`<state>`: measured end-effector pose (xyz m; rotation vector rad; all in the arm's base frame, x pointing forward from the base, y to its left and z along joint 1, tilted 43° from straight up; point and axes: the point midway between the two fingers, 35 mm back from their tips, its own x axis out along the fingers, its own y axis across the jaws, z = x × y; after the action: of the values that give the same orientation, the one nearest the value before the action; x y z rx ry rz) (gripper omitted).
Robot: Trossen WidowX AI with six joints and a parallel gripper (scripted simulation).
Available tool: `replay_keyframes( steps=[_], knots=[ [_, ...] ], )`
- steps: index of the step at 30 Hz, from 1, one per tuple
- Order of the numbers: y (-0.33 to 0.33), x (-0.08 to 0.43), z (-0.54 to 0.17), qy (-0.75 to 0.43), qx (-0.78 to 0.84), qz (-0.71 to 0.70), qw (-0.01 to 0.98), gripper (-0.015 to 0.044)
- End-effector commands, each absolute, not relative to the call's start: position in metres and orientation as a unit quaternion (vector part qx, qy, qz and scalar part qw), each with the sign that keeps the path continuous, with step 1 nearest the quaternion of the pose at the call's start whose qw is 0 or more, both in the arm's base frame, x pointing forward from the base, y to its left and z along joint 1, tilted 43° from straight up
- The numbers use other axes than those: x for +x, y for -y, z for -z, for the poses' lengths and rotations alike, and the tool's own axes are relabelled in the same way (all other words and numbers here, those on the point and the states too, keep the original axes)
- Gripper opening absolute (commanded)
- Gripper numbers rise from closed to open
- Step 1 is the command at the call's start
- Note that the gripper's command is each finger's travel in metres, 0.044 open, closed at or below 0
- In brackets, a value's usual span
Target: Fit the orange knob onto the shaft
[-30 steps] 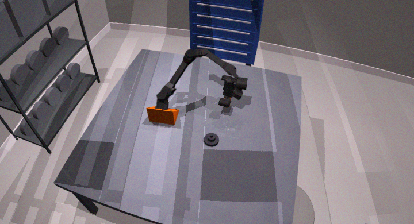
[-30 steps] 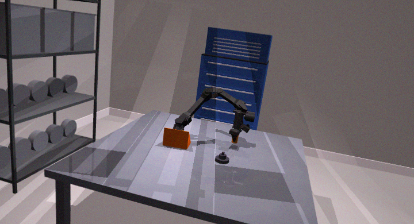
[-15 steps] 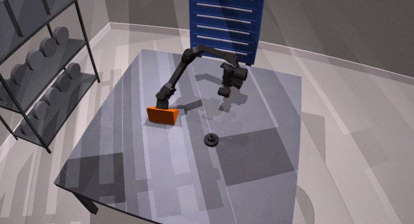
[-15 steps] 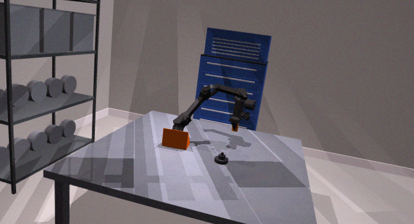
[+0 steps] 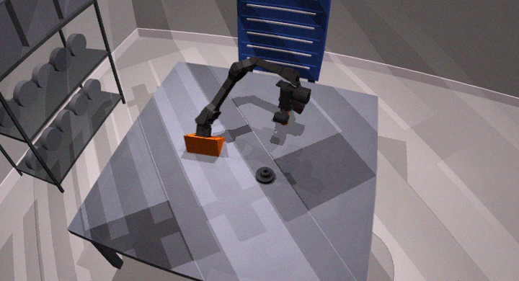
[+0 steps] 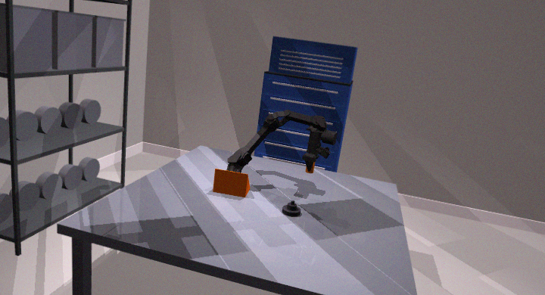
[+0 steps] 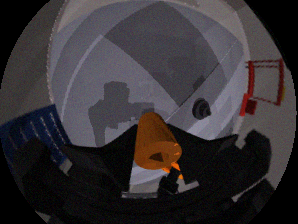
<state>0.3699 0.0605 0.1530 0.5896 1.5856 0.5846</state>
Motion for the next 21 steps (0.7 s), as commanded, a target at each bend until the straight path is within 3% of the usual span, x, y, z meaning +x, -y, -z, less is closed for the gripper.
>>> replay_keyframes(
  steps=[1, 21],
  knots=[
    [-0.051, 0.372, -0.140, -0.694, 0.255, -0.251, 0.625, 0.0000],
    [-0.011, 0.378, -0.089, -0.695, 0.251, -0.246, 0.628, 0.0000]
  ],
)
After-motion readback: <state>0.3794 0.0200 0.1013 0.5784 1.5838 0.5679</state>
